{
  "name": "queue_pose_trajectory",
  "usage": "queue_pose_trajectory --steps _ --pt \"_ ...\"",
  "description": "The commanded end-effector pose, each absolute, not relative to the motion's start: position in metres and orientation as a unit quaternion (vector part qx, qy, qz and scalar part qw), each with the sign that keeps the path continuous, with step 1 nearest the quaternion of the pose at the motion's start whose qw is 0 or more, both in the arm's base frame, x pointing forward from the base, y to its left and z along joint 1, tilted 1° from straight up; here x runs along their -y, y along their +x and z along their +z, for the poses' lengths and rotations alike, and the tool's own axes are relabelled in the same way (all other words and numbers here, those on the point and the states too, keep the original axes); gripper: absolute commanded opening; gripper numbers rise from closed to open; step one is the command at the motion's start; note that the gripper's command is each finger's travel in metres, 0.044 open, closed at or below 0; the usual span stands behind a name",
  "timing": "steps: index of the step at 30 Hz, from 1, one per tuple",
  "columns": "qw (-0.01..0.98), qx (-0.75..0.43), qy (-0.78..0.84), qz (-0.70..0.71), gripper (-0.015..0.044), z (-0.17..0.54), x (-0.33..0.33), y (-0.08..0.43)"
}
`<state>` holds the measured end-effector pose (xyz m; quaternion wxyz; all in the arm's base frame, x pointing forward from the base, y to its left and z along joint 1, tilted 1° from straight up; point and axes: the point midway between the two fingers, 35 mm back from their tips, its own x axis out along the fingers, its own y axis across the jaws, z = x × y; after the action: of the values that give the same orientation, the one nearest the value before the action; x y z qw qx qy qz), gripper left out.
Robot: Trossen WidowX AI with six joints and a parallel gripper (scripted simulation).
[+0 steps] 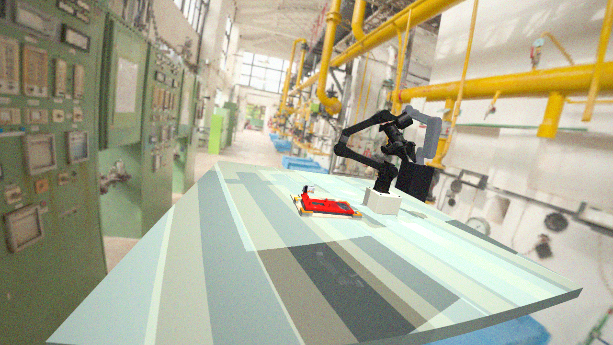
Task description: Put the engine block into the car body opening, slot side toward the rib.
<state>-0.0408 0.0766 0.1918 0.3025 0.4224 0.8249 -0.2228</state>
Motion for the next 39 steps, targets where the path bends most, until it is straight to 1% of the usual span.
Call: queue_pose_trajectory --steps 1,2,17,31,39 --pt "0.303 -0.825 0.422 -0.223 0.0426 0.192 -0.077 -0.041" --pt "0.302 -0.824 0.424 -0.225 0.0440 0.192 -0.077 -0.041" --pt "0.228 -0.731 0.530 -0.365 0.0440 0.199 -0.086 -0.040" --pt "0.126 -0.609 0.615 -0.485 0.0440 0.205 -0.098 -0.037" --pt "0.070 -0.535 0.653 -0.531 0.0440 0.206 -0.106 -0.033"
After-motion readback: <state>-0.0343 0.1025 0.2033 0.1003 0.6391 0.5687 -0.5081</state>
